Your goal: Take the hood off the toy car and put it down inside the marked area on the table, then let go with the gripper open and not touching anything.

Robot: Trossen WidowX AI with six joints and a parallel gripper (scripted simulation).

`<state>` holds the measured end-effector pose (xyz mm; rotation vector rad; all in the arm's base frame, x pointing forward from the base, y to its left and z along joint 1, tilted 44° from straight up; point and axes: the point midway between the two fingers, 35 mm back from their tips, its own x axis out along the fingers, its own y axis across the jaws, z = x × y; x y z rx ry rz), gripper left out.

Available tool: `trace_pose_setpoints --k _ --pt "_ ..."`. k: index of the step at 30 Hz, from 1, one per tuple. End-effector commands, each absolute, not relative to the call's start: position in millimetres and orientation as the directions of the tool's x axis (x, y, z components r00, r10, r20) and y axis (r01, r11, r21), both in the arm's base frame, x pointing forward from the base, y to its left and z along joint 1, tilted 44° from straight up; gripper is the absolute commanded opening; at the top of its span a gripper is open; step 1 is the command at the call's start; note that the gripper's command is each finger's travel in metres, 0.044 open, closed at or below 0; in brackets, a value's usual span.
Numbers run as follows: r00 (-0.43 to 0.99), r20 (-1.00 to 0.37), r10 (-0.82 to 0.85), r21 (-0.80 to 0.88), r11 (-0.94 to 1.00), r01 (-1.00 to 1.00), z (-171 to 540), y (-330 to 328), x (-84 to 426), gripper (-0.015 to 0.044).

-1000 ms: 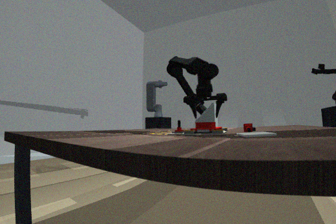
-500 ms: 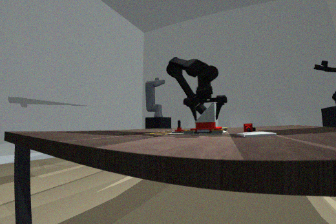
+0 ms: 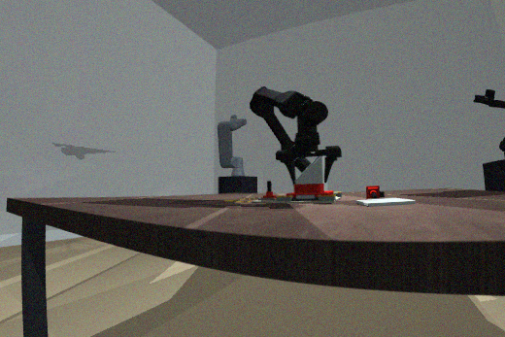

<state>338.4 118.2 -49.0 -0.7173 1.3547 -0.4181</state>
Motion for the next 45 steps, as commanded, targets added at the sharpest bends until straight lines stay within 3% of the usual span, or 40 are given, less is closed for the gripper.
trace_pose_setpoints --k 1,30,34,43,45 --pt "0.19 -0.729 -0.657 -0.682 0.719 -0.132 -51 116 339 0.044" --pt "0.191 -0.729 -0.658 -0.683 0.718 -0.132 -61 107 341 0.044" --pt "0.19 -0.731 -0.655 -0.68 0.722 -0.128 -60 108 341 0.0335" --pt "0.19 -0.731 -0.655 -0.68 0.722 -0.128 -60 108 341 0.0275" --pt "0.19 -0.731 -0.655 -0.68 0.722 -0.128 -60 108 341 0.0222"
